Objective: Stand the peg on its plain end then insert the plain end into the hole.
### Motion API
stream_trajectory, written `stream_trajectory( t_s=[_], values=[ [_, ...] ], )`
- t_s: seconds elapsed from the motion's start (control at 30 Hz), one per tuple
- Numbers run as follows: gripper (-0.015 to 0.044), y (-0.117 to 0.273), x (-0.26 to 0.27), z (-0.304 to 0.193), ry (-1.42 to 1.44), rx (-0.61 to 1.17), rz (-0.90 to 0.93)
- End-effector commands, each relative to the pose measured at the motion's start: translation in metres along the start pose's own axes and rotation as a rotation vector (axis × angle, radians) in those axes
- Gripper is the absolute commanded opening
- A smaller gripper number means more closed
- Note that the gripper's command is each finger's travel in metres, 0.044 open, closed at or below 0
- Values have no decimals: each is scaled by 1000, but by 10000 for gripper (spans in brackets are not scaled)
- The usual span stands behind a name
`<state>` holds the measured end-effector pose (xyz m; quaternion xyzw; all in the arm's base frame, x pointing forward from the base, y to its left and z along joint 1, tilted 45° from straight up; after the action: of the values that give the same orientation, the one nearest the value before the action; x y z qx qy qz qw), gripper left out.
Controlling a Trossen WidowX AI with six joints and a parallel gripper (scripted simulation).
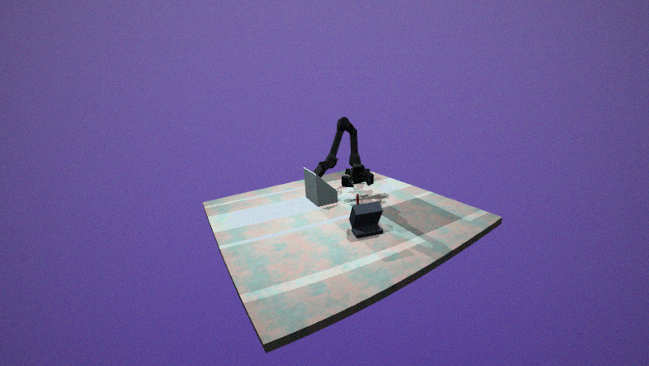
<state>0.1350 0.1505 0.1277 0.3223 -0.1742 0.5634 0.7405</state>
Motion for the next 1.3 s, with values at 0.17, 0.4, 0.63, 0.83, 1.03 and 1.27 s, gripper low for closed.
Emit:
stream_trajectory(
  t_s=[0.17, 0.4, 0.63, 0.83, 1.03, 1.27],
  values=[
    [440, 6, -11, 60, 6, 1, 3],
    [440, 13, -28, 92, 14, -13, 20],
    [440, 10, -28, 92, 74, 38, -3],
    [440, 0, -26, 86, 211, 175, -63],
    [440, -9, -26, 80, 325, 331, -118],
    [440, -20, -26, 74, 418, 534, -169]
  ],
)
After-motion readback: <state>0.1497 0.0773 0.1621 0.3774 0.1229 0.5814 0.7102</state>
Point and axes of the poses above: the point midway between the two fingers, 35 mm back from their tips, its own y axis back along the fingers, its own x axis across the jaws, z = x × y, the point moved 7 cm from there along y, back along the fingers, and after that the axes turned 5 degrees about y, right-handed, at the moved point
